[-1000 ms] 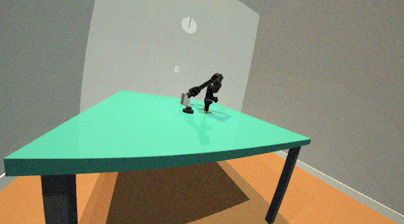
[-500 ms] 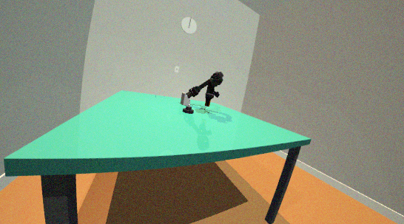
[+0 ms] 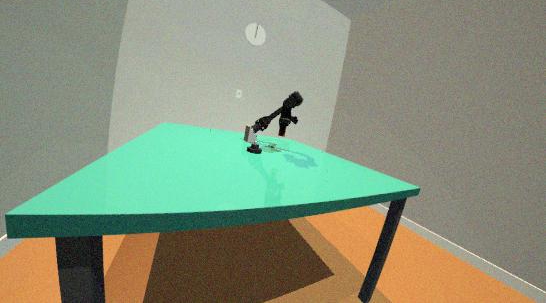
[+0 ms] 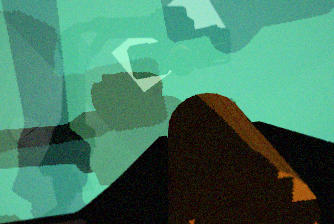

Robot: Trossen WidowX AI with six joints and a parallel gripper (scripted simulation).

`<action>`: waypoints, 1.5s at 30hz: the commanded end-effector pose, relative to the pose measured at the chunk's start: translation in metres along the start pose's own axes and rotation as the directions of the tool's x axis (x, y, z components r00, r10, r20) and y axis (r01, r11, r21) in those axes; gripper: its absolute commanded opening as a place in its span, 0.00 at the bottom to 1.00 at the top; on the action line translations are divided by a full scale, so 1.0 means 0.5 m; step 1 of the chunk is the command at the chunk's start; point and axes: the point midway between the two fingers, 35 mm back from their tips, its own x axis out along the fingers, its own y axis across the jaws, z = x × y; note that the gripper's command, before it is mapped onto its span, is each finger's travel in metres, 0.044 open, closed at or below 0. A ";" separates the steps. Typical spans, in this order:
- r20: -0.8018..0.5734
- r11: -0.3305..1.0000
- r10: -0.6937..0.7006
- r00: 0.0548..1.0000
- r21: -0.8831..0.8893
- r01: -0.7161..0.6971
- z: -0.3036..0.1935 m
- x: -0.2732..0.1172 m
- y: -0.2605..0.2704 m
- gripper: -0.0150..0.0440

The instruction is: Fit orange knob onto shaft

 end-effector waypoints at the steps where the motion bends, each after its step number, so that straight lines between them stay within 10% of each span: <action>1: 0.000 1.000 -0.004 1.000 -0.005 0.004 -0.001 -0.028 -0.002 0.25; 45: 0.000 1.000 -0.006 1.000 -0.006 0.006 -0.173 -0.002 -0.136 0.25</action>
